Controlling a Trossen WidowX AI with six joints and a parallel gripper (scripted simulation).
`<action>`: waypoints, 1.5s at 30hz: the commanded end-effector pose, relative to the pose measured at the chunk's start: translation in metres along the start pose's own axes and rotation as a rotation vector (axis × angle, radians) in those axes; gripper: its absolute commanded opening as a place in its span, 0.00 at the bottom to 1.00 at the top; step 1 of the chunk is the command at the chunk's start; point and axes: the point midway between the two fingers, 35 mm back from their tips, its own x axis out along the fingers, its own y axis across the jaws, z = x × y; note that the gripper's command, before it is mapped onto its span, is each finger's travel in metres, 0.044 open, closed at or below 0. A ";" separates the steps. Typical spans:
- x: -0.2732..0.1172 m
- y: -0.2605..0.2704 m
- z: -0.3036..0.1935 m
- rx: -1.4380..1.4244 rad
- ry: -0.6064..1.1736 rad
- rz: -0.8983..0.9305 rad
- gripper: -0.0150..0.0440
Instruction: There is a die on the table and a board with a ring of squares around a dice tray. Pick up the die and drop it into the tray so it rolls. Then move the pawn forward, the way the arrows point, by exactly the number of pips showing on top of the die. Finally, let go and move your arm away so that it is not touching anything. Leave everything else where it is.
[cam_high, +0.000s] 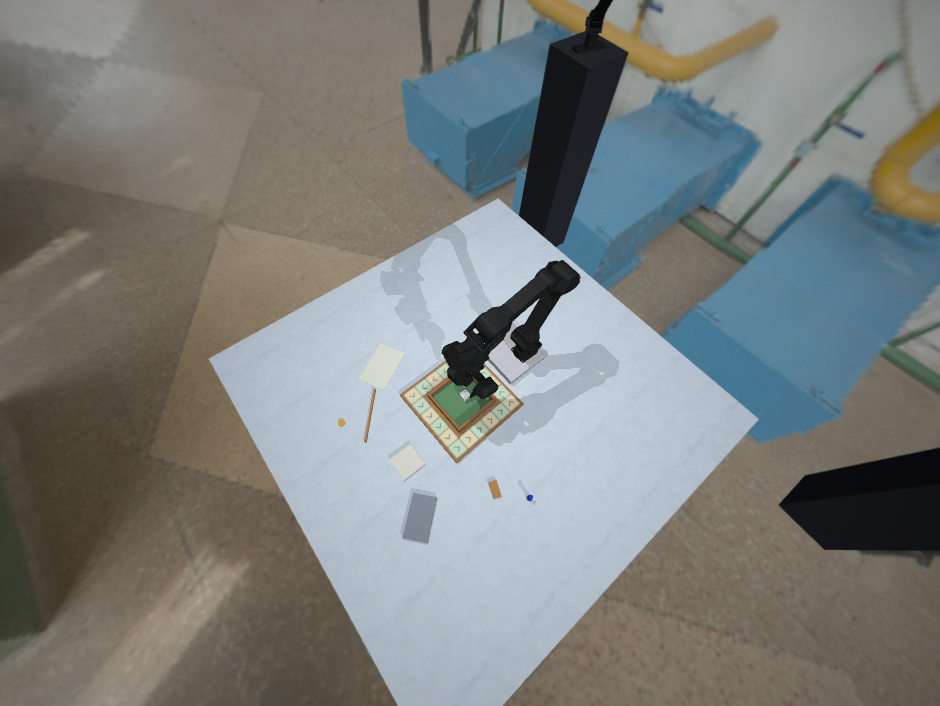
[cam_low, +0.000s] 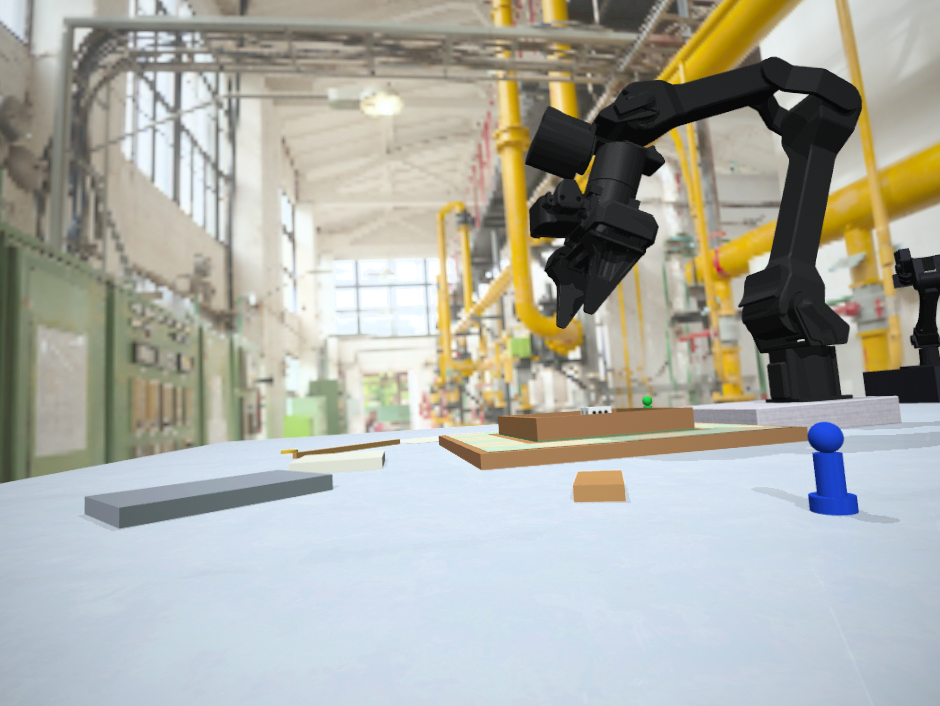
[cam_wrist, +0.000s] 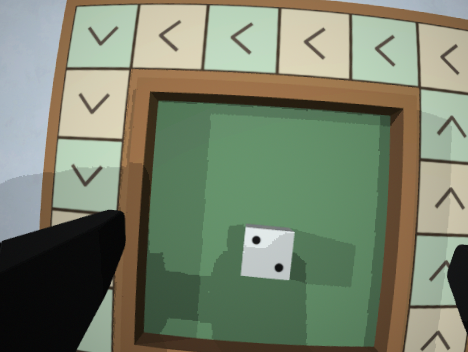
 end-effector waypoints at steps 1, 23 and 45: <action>0.011 -0.001 -0.001 0.001 0.161 -0.004 1.00; 0.013 -0.072 -0.114 0.732 0.355 -0.149 0.59; 0.046 -0.074 -0.125 0.732 0.355 -0.149 0.59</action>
